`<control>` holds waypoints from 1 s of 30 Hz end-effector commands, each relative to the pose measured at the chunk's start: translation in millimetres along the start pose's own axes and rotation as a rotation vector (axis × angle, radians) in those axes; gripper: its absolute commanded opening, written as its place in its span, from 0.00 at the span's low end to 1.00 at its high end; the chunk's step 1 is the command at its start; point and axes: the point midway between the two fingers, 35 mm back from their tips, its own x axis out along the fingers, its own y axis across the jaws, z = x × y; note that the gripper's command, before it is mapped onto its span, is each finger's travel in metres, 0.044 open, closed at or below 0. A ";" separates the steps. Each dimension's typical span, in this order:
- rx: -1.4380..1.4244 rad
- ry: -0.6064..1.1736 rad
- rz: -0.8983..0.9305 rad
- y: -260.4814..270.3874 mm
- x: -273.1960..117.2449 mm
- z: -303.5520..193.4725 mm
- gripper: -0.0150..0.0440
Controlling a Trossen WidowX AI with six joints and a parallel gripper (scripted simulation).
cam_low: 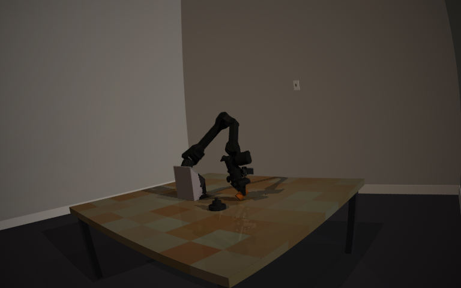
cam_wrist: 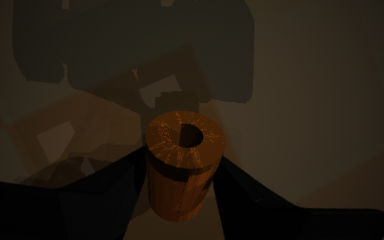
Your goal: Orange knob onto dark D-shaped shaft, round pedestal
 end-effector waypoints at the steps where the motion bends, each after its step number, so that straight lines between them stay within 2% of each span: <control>1: 0.013 -0.054 0.005 1.6 -1.2 -5.3 0.56; 30: 0.017 -0.462 0.000 2.4 -5.6 -32.1 0.56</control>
